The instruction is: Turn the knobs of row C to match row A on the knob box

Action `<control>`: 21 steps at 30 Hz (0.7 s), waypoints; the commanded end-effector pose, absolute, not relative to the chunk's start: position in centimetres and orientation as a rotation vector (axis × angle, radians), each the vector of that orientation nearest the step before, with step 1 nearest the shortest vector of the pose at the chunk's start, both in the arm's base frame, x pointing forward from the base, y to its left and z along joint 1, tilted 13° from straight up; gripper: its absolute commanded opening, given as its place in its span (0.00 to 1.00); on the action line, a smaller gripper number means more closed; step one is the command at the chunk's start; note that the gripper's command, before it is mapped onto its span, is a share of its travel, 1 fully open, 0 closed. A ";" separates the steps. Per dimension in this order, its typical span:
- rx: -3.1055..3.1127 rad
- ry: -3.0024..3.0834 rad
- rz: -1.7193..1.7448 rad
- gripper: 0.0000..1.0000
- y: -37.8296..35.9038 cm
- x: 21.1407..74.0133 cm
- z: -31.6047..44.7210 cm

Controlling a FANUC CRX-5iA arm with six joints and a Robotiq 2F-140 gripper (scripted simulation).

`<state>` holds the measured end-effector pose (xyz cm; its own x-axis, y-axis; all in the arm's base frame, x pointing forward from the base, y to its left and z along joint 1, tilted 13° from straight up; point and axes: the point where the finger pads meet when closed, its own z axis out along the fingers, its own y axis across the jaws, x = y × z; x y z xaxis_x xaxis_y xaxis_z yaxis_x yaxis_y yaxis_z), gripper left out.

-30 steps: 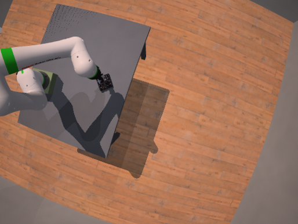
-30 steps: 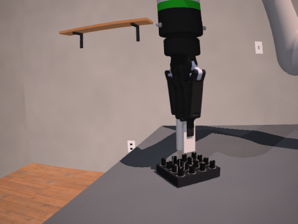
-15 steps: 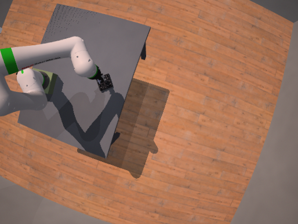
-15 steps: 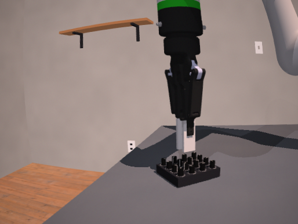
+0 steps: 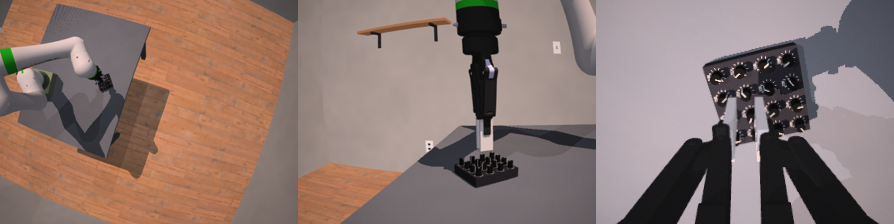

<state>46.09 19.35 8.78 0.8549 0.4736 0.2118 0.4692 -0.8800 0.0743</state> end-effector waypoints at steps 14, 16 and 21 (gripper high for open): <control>3.152 -0.015 0.363 0.12 19.1 45.7 9.0; 3.160 -0.200 0.361 0.12 19.0 45.6 9.1; 3.153 -0.440 0.356 0.12 18.9 45.5 9.2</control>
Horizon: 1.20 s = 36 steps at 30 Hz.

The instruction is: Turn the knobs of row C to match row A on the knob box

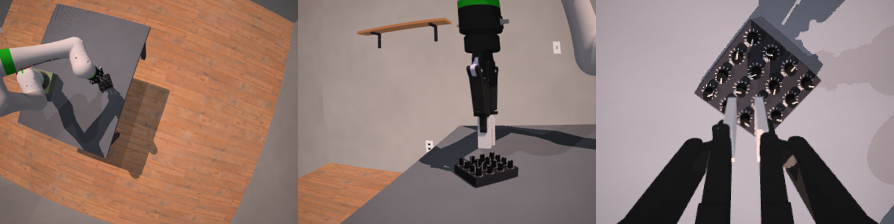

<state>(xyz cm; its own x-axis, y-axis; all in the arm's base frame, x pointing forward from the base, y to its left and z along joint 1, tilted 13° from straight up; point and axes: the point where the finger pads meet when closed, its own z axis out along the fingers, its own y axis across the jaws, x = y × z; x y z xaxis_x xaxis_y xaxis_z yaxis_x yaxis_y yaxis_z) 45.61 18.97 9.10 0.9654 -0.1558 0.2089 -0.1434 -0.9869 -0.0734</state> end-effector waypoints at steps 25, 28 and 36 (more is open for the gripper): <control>-2.583 1.502 -0.274 0.12 18.5 44.9 9.5; -2.504 1.616 -0.264 0.12 18.4 44.9 9.6; -2.280 1.892 -0.234 0.12 18.3 44.7 9.7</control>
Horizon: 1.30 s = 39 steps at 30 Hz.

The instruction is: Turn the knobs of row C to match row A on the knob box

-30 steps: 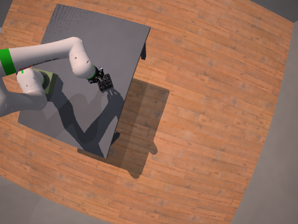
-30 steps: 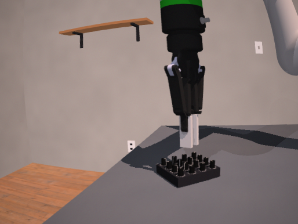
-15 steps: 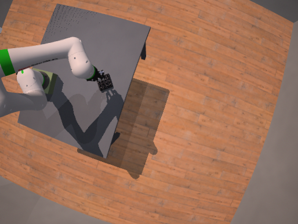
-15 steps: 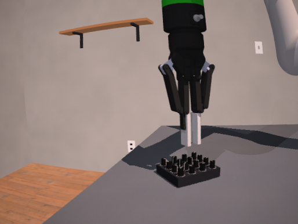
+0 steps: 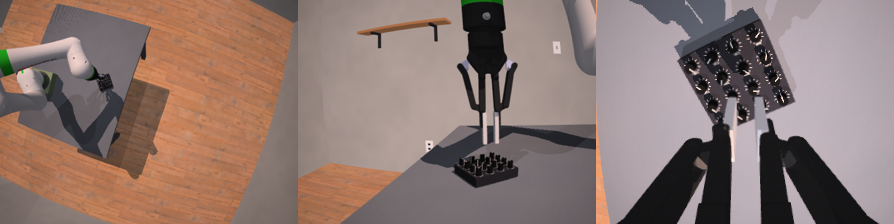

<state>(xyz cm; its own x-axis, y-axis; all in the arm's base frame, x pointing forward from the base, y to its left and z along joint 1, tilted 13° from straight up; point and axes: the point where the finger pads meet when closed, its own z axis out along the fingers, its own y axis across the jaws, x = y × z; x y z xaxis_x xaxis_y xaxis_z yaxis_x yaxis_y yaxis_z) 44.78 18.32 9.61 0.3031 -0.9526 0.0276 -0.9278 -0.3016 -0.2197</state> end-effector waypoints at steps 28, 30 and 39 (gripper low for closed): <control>-1.275 2.627 -0.106 0.12 17.8 44.1 10.0; -1.196 2.662 -0.097 0.12 17.7 44.0 10.1; -0.975 2.747 -0.070 0.12 17.6 43.9 10.1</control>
